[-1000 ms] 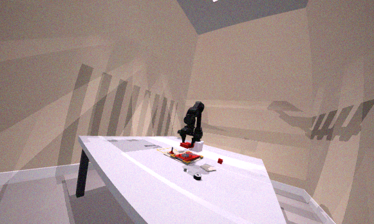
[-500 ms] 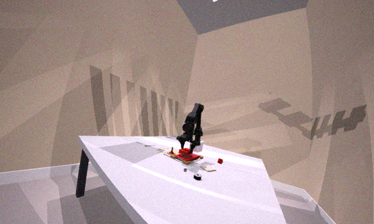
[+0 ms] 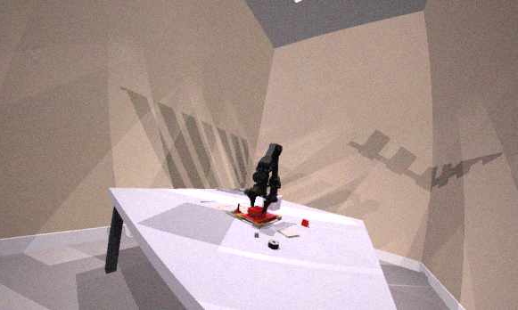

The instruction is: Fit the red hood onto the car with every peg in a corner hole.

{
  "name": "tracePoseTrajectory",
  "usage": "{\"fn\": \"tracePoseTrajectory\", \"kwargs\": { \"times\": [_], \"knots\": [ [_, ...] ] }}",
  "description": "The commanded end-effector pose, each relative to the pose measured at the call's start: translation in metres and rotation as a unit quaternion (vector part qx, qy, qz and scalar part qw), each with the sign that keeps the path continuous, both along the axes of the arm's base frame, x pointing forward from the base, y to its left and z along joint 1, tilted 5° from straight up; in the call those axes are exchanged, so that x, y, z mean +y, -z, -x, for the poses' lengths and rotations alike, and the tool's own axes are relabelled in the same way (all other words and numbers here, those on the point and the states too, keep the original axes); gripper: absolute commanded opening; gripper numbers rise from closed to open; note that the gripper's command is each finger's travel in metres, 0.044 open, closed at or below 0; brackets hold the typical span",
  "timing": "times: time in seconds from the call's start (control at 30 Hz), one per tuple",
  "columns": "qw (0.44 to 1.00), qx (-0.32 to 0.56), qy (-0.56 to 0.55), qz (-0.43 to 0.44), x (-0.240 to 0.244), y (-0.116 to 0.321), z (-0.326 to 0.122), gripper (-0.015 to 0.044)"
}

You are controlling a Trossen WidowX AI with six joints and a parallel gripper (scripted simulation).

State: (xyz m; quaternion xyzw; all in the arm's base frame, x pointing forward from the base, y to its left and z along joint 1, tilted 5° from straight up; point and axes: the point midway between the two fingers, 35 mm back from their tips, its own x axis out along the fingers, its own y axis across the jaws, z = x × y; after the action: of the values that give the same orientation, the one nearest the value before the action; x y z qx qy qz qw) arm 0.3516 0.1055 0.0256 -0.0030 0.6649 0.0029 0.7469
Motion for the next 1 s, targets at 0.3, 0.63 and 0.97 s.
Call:
{"fn": "tracePoseTrajectory", "kwargs": {
  "times": [0.3, 0.63, 0.97],
  "knots": [
    [1.0, -0.001, -0.002, 0.003, -0.0006, 0.0067, -0.0006, 0.0],
    [1.0, -0.001, -0.002, 0.002, -0.0005, 0.0099, -0.0007, 0.0],
    [1.0, 0.0, -0.002, 0.002, -0.0004, 0.0052, -0.0003, 0.0]
  ]
}}
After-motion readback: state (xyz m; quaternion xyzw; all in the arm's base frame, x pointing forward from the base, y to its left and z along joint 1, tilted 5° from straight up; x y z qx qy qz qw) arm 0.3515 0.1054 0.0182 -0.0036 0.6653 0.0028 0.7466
